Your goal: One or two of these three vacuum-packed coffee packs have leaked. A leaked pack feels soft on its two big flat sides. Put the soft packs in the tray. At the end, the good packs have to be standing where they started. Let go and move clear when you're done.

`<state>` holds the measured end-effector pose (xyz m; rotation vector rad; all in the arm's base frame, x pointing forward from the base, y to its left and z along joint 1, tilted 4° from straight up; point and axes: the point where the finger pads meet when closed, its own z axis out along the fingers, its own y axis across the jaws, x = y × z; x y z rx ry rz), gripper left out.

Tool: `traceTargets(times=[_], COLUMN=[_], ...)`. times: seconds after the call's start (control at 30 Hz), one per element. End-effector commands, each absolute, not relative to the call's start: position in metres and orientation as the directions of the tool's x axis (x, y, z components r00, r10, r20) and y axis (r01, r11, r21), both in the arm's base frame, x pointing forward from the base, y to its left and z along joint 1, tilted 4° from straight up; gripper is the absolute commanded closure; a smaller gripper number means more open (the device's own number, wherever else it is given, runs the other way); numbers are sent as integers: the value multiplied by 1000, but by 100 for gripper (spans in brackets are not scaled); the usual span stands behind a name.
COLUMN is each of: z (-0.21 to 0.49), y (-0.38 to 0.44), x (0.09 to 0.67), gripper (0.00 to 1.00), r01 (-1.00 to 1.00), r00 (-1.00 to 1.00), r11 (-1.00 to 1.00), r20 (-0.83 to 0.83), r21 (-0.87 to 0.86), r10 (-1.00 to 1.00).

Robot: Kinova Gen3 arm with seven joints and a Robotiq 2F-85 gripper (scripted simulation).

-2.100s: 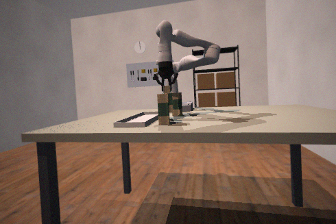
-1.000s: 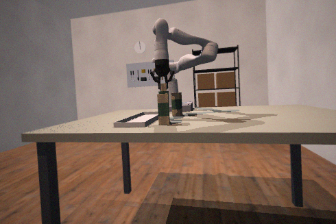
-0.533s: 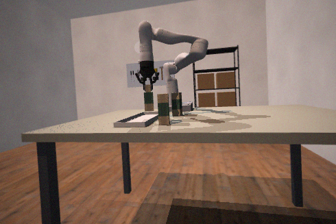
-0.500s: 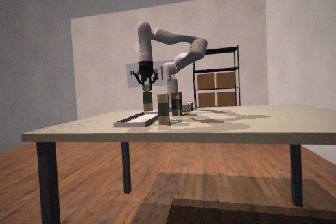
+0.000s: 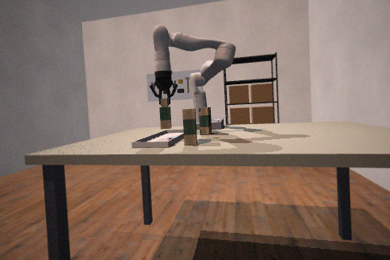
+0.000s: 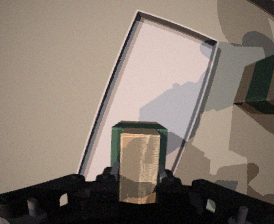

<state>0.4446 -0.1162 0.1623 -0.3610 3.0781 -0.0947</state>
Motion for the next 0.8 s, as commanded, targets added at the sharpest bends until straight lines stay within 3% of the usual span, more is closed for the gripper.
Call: traceTargets(times=[0.0,0.77], z=[164,159], y=[-118,-119], x=[445,445], gripper=[76,76], r01=[-226,-226], r00=[-973,-973], r11=[972,972], r20=[-36,-36], r21=[-66,-66], r10=[-229,-229])
